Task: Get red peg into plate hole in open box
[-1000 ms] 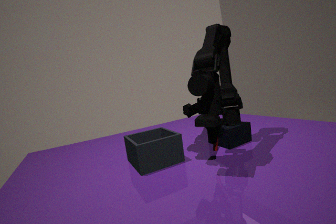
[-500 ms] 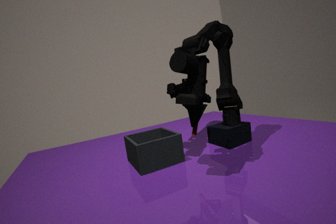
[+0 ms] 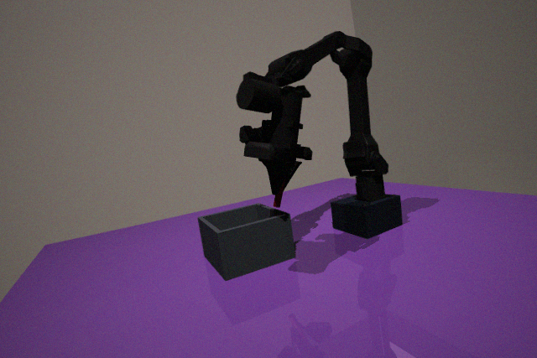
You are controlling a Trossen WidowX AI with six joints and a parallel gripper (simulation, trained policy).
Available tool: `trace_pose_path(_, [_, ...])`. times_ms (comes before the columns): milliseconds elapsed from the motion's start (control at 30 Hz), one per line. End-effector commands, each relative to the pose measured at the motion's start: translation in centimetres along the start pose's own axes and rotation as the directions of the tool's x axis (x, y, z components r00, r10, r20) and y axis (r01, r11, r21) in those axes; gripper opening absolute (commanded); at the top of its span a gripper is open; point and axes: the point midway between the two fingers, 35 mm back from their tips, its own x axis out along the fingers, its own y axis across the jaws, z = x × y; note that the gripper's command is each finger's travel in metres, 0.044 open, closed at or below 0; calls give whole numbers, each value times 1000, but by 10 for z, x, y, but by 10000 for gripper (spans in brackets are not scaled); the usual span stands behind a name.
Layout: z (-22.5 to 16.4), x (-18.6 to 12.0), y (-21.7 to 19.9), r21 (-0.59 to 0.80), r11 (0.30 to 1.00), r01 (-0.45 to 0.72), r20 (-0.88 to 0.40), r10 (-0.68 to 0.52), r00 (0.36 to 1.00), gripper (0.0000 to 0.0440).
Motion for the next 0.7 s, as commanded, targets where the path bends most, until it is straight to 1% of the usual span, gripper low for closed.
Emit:
trace_pose_path(0, [12, 3, 0, 15, 1000, 6, 12, -6, 1000, 0])
trace_pose_path(367, [52, 18, -4, 94, 996, 11, 36, -15, 999, 1])
trace_pose_path(667, [77, 35, -8, 143, 989, 21, 26, -25, 999, 8])
